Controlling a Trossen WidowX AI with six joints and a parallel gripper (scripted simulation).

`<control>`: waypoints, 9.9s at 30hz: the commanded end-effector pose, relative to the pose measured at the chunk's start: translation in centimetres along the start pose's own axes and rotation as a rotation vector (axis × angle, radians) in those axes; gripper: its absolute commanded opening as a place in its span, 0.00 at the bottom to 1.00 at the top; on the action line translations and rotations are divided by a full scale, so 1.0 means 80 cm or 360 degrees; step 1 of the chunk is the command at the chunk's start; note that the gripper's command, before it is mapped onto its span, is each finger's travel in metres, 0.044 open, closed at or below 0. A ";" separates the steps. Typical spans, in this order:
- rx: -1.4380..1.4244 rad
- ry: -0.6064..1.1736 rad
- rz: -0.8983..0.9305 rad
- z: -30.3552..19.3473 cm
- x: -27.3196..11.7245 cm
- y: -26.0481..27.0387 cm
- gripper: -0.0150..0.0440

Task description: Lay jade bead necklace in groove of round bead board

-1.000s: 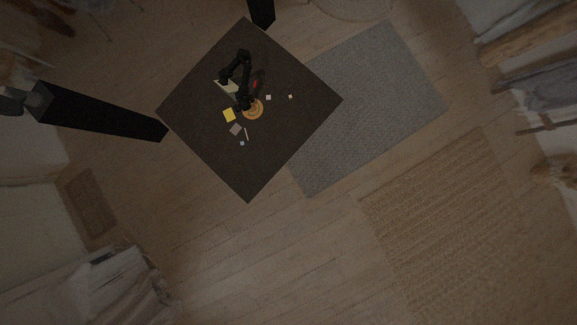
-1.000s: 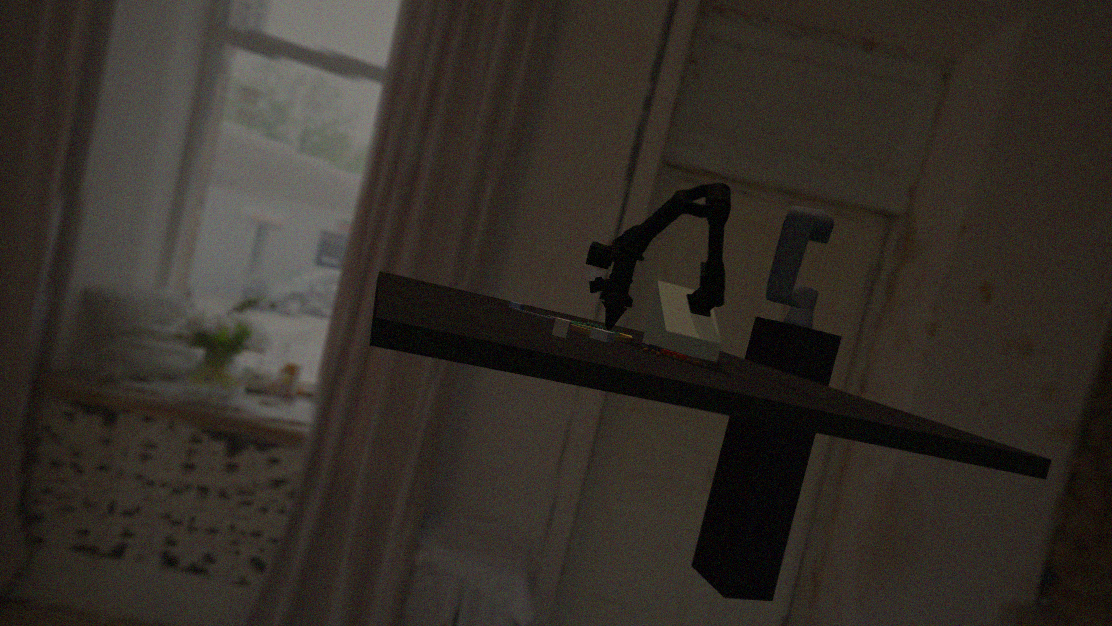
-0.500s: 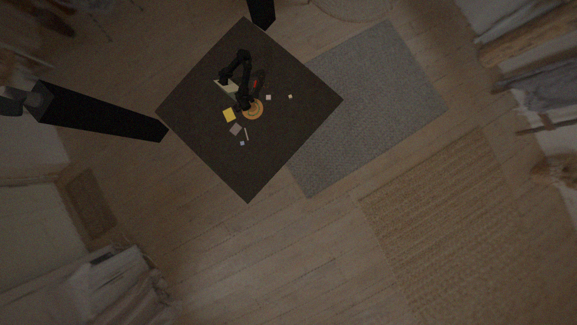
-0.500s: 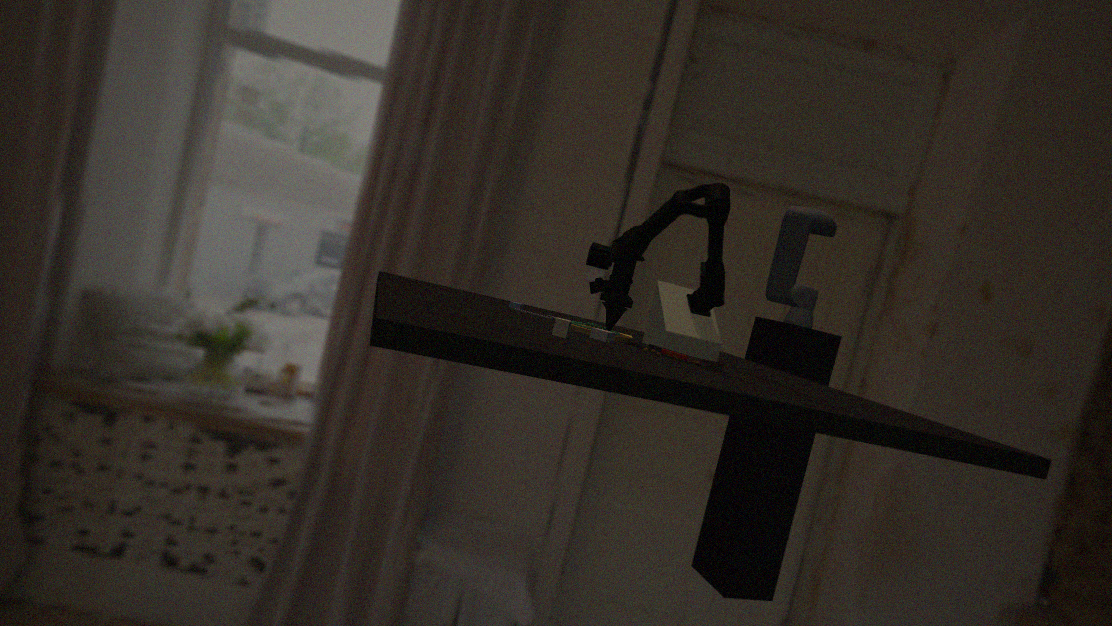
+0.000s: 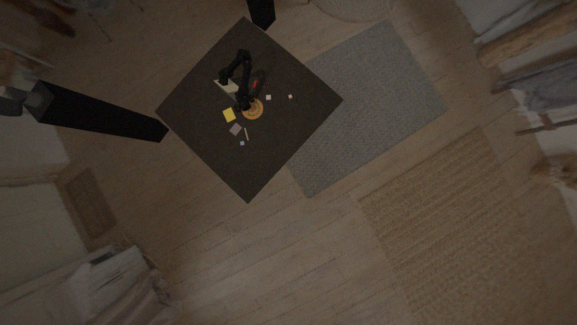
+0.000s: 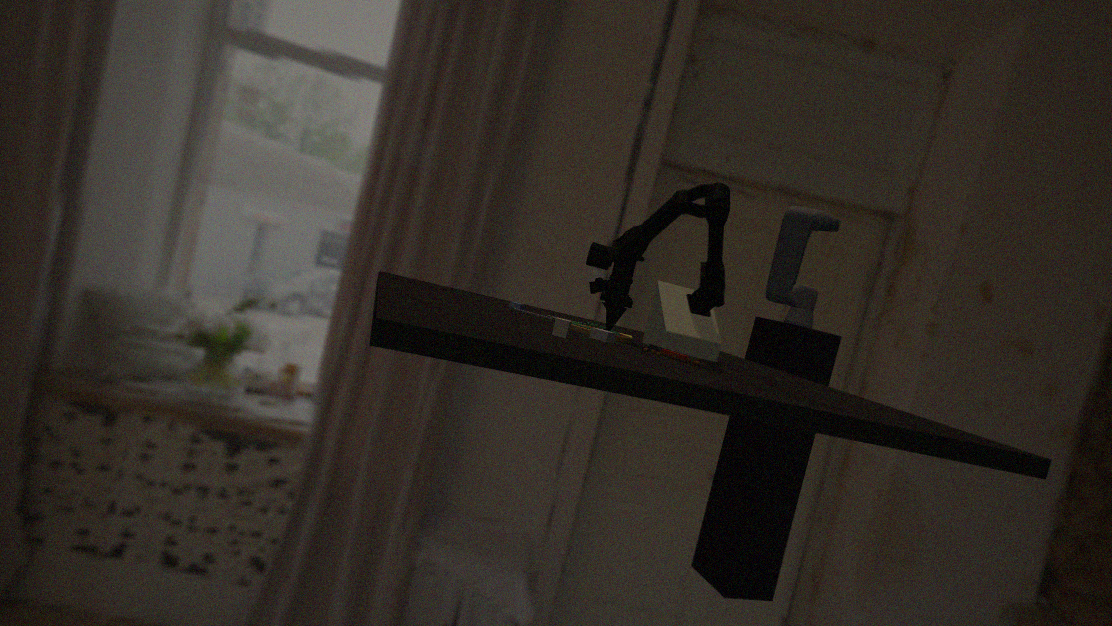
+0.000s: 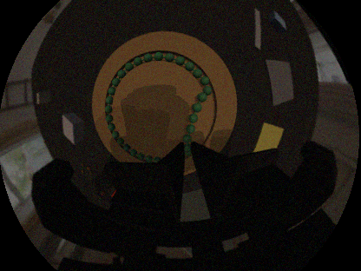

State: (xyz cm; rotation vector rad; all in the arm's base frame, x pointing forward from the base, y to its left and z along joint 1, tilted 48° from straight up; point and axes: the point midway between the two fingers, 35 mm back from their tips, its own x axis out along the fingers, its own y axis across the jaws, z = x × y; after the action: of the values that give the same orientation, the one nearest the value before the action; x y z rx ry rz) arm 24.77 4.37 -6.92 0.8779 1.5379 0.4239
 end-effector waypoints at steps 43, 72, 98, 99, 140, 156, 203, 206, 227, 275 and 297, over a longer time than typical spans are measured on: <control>-0.0004 -0.0003 0.0003 -0.002 -0.002 -0.013 0.65; -0.0063 0.0006 0.0004 0.000 -0.019 -0.014 0.87; -0.0269 -0.0005 -0.0001 0.012 -0.024 -0.013 0.46; -0.0268 -0.0004 -0.0001 0.011 -0.021 -0.013 0.46; -0.0276 -0.0001 -0.0001 0.011 0.000 -0.012 0.25; -0.0258 0.0006 0.0006 0.008 -0.008 -0.013 0.25; -0.0258 0.0006 0.0006 0.008 -0.008 -0.024 1.00; -0.0258 0.0006 0.0006 0.008 -0.008 -0.024 1.00; -0.0248 -0.0005 0.0003 0.022 -0.040 -0.022 0.46; -0.0258 -0.0002 -0.0002 0.023 0.000 -0.021 0.25; -0.0240 0.0005 0.0005 0.022 -0.008 -0.030 0.25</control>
State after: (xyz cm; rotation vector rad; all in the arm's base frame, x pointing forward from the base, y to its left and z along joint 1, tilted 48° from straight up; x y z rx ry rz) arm 25.75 2.37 -8.19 0.7672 1.4856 0.5364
